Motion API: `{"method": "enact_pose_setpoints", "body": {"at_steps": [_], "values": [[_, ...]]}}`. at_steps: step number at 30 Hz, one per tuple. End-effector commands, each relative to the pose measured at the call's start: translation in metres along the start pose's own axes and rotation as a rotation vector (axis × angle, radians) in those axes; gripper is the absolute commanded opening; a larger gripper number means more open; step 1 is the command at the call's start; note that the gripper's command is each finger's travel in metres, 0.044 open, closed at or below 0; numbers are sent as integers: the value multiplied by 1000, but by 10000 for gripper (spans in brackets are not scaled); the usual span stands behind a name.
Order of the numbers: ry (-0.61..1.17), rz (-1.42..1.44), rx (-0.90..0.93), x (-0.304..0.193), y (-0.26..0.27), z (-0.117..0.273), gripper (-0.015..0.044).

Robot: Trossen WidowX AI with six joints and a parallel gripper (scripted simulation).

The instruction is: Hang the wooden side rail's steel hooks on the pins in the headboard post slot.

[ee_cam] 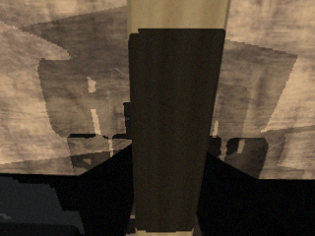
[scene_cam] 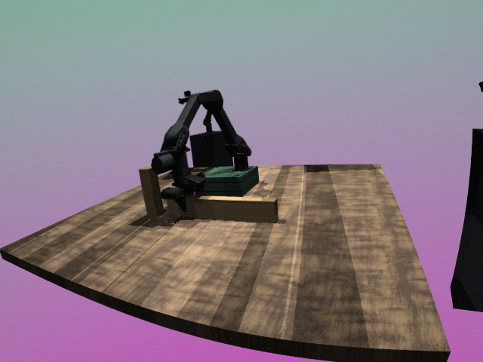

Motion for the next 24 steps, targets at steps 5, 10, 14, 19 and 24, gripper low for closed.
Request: {"method": "enact_pose_setpoints", "body": {"at_steps": [5,10,14,19,24], "values": [[1,9,-10,0,-1,6,0],[1,9,-10,0,-1,7,0],[1,9,-10,0,-1,8,0],[1,9,-10,0,-1,8,0],[1,9,-10,0,-1,9,0]]}}
Point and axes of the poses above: the point midway between the two fingers, 35 mm back from their tips, its own z axis back along the fingers, its own y axis across the jaws, x = y × z, the point moved 7 cm from there along z, back along the fingers, and after that the axes turned 4 degrees about z, right-handed, at the moved point
